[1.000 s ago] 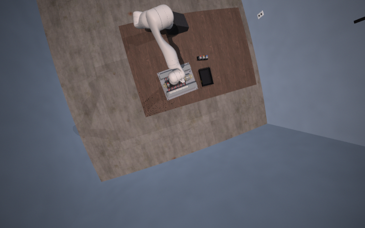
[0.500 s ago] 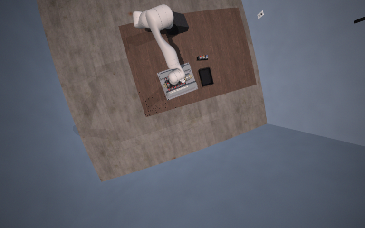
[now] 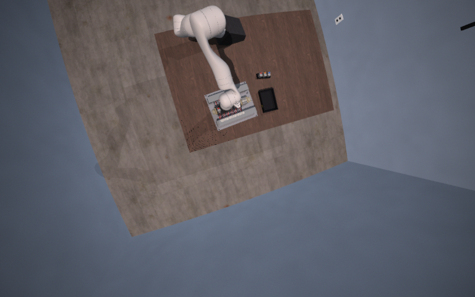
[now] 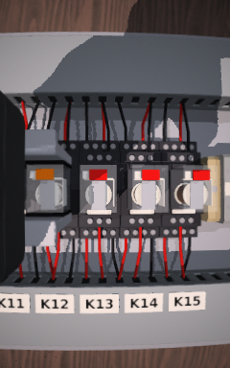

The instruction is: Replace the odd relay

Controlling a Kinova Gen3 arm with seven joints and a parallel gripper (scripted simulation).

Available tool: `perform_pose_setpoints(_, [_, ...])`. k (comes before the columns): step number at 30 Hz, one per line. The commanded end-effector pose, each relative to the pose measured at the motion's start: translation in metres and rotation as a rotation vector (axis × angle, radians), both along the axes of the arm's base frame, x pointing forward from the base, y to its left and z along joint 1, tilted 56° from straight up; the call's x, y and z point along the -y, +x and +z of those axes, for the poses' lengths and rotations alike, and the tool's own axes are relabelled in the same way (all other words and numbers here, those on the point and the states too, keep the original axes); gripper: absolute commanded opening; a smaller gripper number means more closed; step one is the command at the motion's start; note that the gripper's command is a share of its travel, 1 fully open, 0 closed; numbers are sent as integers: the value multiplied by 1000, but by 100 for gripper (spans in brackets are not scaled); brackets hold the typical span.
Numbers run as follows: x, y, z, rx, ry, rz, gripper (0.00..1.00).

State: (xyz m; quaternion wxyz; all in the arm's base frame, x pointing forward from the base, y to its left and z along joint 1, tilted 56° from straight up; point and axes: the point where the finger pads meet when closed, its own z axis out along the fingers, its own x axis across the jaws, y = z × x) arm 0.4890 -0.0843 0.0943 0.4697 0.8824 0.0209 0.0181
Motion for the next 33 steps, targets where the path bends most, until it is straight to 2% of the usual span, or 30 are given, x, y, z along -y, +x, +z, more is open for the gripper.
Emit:
perform_pose_setpoints(1, [-4, 0, 2, 3, 2, 0, 0])
perform_pose_setpoints(33, [-5, 0, 3, 2, 2, 0, 0])
